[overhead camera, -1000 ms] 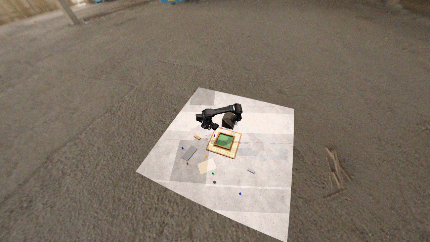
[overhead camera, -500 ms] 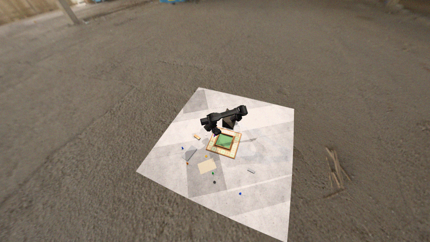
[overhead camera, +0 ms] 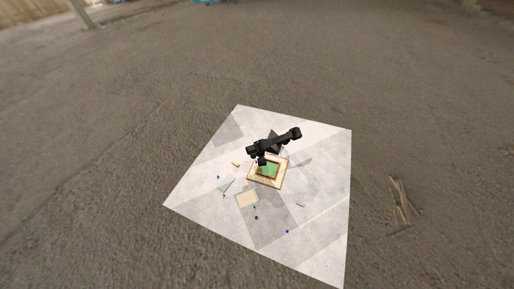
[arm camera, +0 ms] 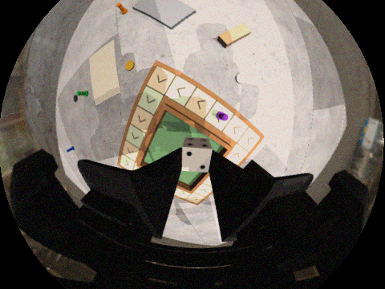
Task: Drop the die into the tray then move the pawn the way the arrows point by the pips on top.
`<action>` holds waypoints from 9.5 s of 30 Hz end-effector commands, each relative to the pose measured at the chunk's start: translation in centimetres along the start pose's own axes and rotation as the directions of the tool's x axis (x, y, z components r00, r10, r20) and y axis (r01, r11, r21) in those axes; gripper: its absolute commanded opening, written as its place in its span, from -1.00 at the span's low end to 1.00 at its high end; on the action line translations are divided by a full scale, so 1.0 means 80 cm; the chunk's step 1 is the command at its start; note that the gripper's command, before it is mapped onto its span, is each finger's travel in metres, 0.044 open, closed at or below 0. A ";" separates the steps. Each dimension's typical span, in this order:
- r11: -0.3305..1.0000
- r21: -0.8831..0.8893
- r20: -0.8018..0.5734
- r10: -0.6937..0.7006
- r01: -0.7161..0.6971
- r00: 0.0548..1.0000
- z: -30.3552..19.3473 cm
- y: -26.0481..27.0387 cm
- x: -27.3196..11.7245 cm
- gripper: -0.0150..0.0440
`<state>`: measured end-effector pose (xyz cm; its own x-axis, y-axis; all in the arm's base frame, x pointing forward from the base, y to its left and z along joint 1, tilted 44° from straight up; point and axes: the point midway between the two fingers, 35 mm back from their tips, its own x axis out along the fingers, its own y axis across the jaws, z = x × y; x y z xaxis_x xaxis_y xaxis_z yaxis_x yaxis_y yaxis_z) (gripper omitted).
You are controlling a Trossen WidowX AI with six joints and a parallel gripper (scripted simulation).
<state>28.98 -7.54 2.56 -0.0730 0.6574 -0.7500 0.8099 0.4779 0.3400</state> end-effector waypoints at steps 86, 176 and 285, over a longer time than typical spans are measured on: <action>0.866 0.501 0.631 -0.370 0.006 0.682 -0.095 0.050 -0.049 0.75; 0.803 -0.595 -0.021 0.008 -0.019 1.000 0.039 -0.059 0.114 -0.33; 0.800 -0.599 -0.021 0.014 -0.024 1.000 0.071 0.120 0.044 1.00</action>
<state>39.83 -3.57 -0.49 -0.0654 0.6776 -0.7325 0.3055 0.7124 0.6318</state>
